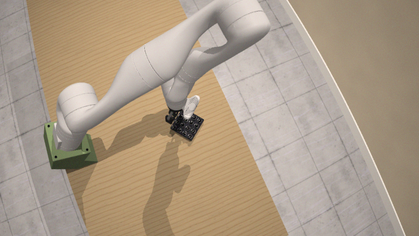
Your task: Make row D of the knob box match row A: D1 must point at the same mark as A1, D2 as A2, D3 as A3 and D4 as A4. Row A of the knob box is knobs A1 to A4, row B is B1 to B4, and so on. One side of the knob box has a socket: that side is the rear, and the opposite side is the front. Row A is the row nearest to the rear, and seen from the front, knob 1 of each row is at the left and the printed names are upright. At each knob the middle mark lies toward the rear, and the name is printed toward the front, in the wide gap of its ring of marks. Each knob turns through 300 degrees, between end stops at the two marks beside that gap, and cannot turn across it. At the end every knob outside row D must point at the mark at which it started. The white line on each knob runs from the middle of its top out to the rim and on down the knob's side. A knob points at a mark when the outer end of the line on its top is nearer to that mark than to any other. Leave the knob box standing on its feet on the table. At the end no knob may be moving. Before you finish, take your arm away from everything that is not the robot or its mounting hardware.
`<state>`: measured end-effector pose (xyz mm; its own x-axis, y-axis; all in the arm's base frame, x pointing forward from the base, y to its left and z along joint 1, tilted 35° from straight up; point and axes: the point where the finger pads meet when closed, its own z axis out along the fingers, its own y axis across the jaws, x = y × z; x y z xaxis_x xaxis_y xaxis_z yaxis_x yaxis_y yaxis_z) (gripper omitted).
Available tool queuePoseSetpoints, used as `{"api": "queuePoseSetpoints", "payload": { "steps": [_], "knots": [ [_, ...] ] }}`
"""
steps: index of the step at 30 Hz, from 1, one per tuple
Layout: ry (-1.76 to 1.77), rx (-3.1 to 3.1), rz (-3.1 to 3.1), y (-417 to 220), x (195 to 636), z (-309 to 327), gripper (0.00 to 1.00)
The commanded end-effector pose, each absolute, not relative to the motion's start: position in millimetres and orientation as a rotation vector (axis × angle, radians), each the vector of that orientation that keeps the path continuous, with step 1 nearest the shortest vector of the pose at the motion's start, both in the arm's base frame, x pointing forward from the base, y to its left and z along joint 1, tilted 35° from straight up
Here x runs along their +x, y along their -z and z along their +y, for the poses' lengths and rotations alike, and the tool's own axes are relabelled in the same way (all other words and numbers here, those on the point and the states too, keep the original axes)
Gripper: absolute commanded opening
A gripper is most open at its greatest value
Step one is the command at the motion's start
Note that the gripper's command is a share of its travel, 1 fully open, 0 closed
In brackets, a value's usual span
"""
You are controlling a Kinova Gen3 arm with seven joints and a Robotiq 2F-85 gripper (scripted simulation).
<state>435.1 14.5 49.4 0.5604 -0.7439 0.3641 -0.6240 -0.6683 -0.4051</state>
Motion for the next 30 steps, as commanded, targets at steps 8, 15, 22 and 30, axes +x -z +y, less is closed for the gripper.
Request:
{"api": "queuePoseSetpoints", "payload": {
  "steps": [8, 15, 22, 30],
  "knots": [
    [0.799, -2.542, 1.134, -66.2, 446.7, 14.4, 0.19],
    [0.799, -2.542, 1.134, -66.2, 446.7, 14.4, 0.19],
    [0.799, -2.542, 1.134, -66.2, 446.7, 14.4, 0.19],
    [0.799, -2.542, 1.134, -66.2, 446.7, 14.4, 0.19]
  ]
}}
